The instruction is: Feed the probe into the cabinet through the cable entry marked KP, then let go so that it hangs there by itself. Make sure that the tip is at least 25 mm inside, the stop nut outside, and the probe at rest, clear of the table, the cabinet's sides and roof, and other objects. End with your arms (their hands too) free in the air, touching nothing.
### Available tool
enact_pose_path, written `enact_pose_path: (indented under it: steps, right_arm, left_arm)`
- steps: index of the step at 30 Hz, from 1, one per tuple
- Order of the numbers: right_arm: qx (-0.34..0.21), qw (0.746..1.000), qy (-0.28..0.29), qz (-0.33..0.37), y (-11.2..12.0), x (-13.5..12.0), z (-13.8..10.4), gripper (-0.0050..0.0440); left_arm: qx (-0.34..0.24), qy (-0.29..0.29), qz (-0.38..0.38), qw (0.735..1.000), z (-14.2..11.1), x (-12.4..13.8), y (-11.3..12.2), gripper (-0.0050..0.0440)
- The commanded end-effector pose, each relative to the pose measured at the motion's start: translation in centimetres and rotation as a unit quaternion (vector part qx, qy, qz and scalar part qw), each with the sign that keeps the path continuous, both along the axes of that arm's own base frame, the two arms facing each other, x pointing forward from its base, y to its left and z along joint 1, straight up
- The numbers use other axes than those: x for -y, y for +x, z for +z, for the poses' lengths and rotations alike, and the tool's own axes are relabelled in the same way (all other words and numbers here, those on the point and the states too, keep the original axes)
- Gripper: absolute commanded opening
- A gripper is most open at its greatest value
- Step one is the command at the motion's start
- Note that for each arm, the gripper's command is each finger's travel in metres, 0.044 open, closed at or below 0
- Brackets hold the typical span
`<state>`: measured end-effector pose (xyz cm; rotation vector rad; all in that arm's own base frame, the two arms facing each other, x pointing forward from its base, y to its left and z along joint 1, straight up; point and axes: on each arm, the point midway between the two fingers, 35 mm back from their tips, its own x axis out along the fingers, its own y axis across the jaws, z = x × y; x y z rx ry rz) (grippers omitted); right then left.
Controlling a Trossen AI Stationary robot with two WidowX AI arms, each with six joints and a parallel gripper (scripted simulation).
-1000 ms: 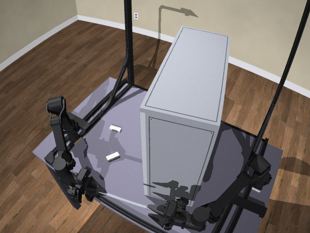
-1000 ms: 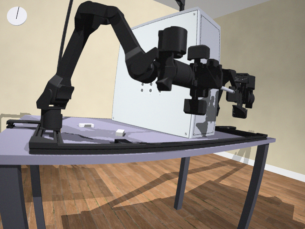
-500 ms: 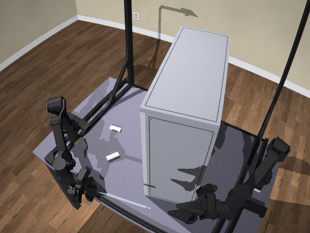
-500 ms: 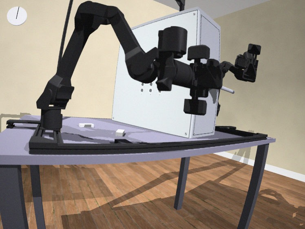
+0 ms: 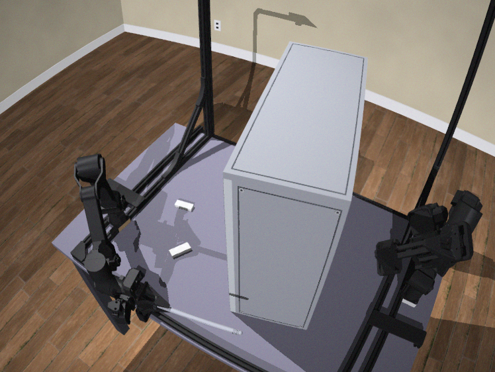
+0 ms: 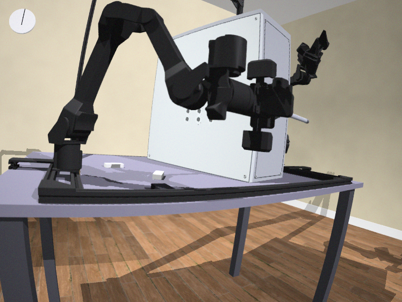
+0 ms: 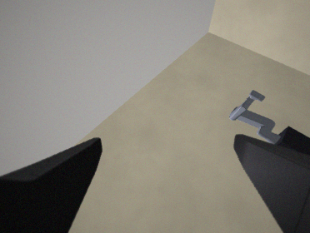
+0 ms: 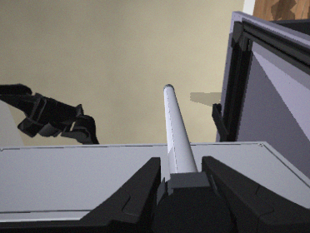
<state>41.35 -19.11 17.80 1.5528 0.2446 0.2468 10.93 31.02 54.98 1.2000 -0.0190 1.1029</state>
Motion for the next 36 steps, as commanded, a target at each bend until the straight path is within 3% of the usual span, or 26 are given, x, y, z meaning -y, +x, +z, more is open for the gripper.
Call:
enact_pose_path:
  steps: [1,10,13,15,20,26,36]
  right_arm:
    - [-0.001,1.000,0.002,-0.001,0.0,0.1,0.0,0.0000]
    - [-0.001,1.000,0.002,-0.001,0.0,0.1,0.0,0.0000]
    - [-0.001,1.000,0.002,-0.001,0.0,0.1,0.0,0.0000]
    - [-0.001,1.000,0.002,-0.001,0.0,0.1,0.0,0.0000]
    - [-0.001,1.000,0.002,-0.001,0.0,0.1,0.0,0.0000]
    - [-0.001,1.000,0.002,-0.001,0.0,0.1,0.0,0.0000]
    - [-0.001,1.000,0.002,-0.001,0.0,0.1,0.0,0.0000]
  left_arm:
    - [0.060,0.005,0.008,0.998,2.5,3.9,-2.3,0.0440]
    - [0.246,0.062,-0.011,0.967,7.8,19.6,-8.0,0.0440]
    - [0.303,0.088,-0.030,0.948,8.1,25.3,-9.3,0.0440]
    - [0.303,0.088,-0.030,0.948,8.1,25.3,-9.3,0.0440]
    - [0.380,0.133,-0.071,0.913,7.4,33.8,-10.8,0.0440]
    - [0.388,0.132,-0.083,0.908,7.3,34.3,-10.9,0.0440]
    - [0.422,0.067,-0.214,0.878,7.2,33.8,-12.0,0.0440]
